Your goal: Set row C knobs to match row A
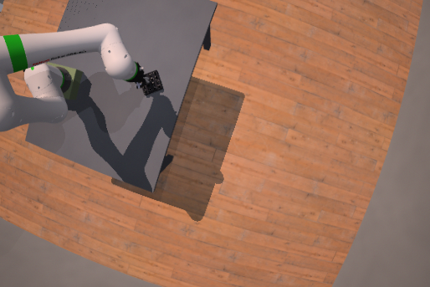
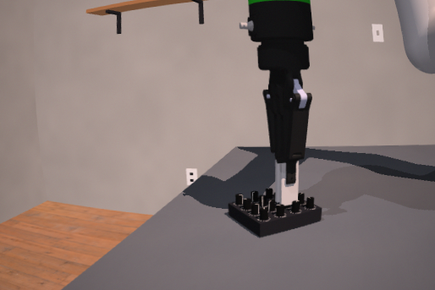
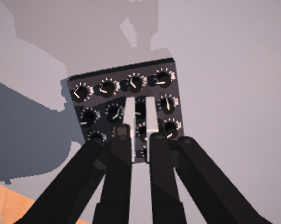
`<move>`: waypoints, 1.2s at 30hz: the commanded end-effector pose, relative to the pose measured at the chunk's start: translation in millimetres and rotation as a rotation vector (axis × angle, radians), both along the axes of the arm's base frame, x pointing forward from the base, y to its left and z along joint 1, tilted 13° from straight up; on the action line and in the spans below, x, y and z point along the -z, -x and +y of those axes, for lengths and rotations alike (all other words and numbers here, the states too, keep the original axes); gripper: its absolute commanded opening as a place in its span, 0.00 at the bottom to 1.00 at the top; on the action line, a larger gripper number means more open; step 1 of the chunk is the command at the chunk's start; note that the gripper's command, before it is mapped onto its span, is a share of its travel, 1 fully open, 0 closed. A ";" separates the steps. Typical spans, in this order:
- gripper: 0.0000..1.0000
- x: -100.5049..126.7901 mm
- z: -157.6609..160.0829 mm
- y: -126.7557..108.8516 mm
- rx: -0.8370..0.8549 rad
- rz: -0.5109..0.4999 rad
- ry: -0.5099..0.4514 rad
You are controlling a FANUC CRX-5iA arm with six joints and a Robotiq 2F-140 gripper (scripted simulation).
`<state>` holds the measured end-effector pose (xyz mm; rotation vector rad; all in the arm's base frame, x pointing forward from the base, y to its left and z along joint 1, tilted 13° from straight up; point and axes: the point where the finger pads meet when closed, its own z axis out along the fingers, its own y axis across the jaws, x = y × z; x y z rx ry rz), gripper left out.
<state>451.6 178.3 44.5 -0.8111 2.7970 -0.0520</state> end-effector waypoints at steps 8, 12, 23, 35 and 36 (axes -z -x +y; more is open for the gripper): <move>0.05 -0.2 0.1 -0.1 -0.196 -0.005 0.045; 0.05 -0.2 0.1 -0.1 -0.288 -0.008 0.066; 0.05 -0.2 0.1 -0.1 -0.371 -0.011 0.086; 0.05 -0.2 0.1 -0.1 -0.371 -0.011 0.086; 0.12 -0.2 0.1 -0.1 -0.371 -0.011 0.086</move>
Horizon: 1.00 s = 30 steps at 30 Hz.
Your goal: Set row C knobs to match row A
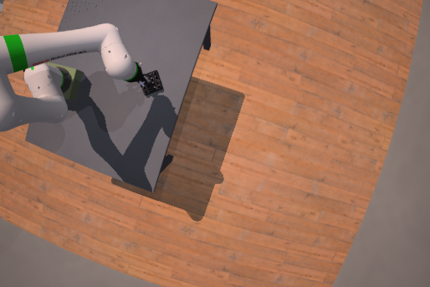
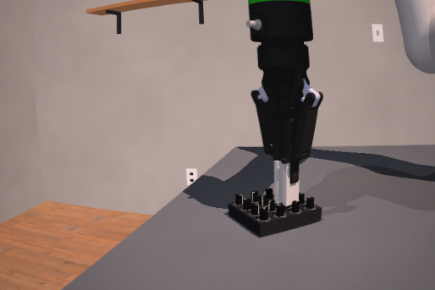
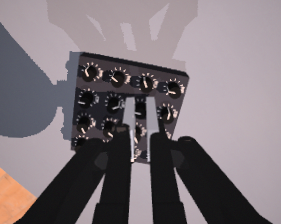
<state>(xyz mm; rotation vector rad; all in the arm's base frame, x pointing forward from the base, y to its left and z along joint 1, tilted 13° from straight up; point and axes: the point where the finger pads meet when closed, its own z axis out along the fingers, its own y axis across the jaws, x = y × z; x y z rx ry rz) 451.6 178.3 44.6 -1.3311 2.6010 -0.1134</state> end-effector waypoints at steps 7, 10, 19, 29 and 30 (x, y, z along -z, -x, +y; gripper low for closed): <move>0.12 -0.1 0.1 -0.1 0.000 0.000 0.000; 0.12 -0.1 0.1 -0.1 0.000 0.000 0.000; 0.12 -0.1 0.1 -0.1 0.000 0.000 0.000; 0.12 -12.6 -0.3 2.8 0.000 0.000 0.000; 0.12 -15.4 -0.4 3.4 0.000 0.000 0.000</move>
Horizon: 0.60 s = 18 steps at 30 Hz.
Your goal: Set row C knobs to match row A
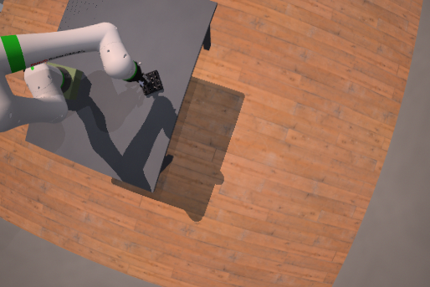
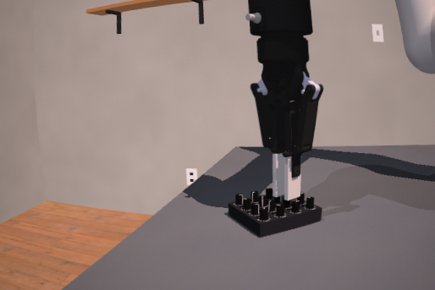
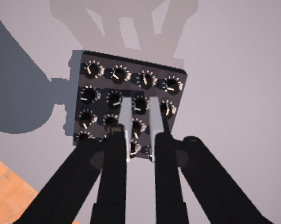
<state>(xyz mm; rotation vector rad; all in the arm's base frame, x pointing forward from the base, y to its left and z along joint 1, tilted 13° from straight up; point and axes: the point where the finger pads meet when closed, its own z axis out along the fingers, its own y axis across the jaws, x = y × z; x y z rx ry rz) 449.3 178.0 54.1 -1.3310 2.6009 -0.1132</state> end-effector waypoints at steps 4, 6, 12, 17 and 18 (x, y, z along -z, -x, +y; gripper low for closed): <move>0.12 -11.6 -0.3 2.6 0.000 0.000 0.000; 0.12 -17.2 -0.5 3.9 0.000 0.000 0.000; 0.12 -27.0 -0.8 6.1 0.000 0.000 0.000; 0.12 -27.6 -0.8 6.3 0.000 0.000 0.000; 0.12 -27.6 -0.8 6.3 0.000 0.000 0.000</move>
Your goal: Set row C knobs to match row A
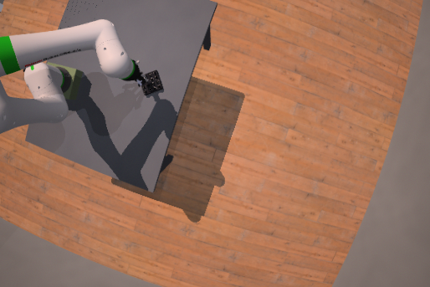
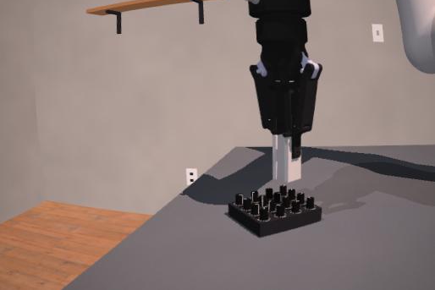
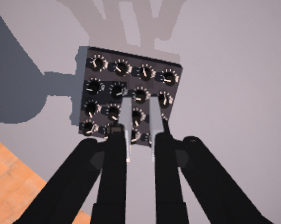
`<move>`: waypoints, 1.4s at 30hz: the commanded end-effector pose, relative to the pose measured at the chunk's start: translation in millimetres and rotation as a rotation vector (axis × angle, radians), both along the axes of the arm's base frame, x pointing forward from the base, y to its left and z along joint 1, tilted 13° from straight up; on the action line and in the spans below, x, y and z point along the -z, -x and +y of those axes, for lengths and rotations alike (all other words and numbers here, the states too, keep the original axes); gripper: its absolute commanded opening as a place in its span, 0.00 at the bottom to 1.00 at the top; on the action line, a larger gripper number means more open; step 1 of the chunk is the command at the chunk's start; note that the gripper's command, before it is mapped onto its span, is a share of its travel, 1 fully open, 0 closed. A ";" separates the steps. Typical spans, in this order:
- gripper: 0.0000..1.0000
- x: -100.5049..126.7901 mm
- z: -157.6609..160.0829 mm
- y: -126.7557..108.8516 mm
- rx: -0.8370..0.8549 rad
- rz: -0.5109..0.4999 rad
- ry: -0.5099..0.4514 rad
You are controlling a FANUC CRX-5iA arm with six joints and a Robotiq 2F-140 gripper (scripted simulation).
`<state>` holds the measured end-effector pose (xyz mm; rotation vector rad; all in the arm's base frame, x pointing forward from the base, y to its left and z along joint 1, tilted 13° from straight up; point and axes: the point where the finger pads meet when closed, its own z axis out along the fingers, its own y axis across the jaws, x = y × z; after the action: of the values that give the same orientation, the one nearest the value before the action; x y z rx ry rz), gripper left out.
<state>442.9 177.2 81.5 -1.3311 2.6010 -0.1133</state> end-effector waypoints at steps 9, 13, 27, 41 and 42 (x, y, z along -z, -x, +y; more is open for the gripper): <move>1.00 -0.3 0.1 -0.1 0.000 0.000 0.000; 1.00 -3.6 0.0 0.7 0.000 0.000 0.000; 1.00 -60.0 -1.8 13.8 0.000 0.000 0.000; 1.00 -96.8 -2.9 22.4 0.000 0.000 0.000; 1.00 -96.8 -2.9 22.4 0.000 0.000 0.000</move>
<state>420.6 174.2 177.5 -1.3310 2.6011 -0.1133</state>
